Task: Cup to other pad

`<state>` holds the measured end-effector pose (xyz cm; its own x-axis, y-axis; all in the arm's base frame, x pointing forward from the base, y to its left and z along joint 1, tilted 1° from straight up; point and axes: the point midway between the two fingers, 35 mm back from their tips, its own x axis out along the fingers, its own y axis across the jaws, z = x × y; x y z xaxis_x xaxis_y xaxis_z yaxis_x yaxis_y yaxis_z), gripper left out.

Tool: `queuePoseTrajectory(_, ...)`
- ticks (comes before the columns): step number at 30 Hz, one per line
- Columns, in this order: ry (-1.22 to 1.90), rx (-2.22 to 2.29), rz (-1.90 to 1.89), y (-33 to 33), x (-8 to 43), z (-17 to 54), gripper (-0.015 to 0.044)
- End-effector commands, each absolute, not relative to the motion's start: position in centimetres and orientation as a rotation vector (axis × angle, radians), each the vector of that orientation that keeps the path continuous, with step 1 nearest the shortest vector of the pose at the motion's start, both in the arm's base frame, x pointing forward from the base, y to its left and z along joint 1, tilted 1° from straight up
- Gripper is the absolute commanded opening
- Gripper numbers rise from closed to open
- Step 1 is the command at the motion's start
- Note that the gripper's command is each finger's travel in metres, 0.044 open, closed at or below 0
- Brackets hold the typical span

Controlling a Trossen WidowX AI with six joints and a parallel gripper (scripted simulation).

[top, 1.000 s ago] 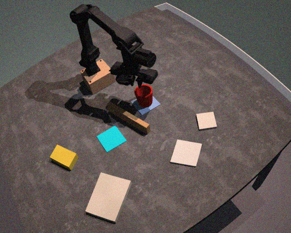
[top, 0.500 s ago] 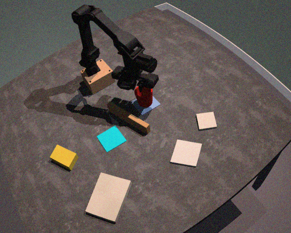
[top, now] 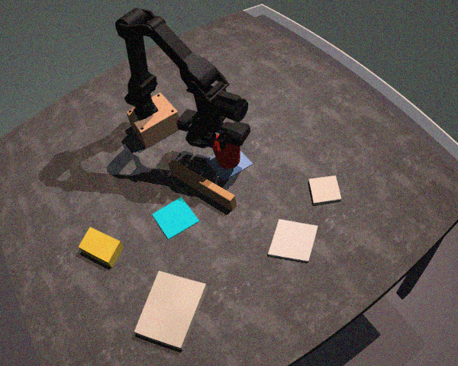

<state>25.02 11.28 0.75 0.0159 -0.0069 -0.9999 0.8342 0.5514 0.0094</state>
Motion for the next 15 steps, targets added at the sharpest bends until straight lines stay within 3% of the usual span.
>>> queuePoseTrajectory(1, 1.418, 0.769, -0.773, 11.21, 24.78, -0.05, 0.0148)
queuePoseTrajectory(7, 1.418, 0.769, -0.773, 11.20, 24.76, -0.16, 0.0148)
queuePoseTrajectory(10, 1.415, 0.766, -0.769, 11.21, 24.88, 0.04, 0.0069)
queuePoseTrajectory(15, 1.415, 0.766, -0.769, 11.21, 24.88, 0.04, 0.0036)
